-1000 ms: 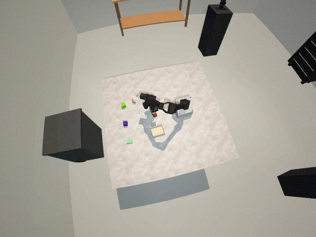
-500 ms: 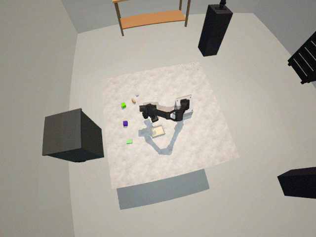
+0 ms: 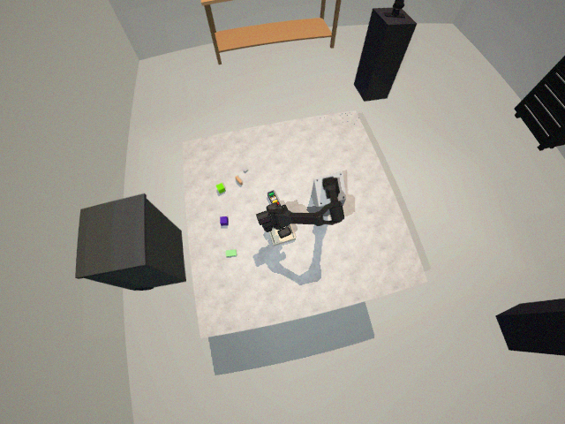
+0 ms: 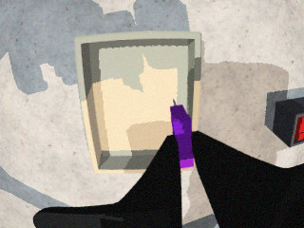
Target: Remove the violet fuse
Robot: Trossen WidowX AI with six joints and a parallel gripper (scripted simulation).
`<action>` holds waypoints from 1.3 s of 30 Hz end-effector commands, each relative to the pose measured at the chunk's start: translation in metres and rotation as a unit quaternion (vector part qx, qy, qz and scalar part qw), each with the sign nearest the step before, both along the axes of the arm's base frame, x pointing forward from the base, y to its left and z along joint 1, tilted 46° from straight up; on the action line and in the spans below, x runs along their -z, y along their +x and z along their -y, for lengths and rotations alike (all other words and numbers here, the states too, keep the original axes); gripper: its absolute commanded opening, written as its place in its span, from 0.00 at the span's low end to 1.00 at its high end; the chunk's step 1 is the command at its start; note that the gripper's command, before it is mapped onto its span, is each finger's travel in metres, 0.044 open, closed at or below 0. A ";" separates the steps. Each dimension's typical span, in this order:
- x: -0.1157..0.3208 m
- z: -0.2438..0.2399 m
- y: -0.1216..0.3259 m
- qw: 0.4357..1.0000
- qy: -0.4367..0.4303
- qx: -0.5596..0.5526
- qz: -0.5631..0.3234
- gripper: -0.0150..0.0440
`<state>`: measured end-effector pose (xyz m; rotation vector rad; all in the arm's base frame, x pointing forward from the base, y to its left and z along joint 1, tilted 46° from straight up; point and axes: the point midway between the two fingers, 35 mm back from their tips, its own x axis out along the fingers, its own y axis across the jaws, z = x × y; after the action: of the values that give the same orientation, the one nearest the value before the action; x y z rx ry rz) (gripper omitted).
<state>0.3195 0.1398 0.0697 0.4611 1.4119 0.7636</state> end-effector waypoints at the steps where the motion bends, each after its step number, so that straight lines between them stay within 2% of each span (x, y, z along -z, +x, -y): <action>1: -0.016 -0.015 -0.009 1.000 0.007 0.000 -0.003 0.25; 39: 0.010 -0.045 -0.011 1.000 0.008 0.000 -0.003 0.25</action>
<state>0.3094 0.1848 0.0633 0.4722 1.4008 0.7838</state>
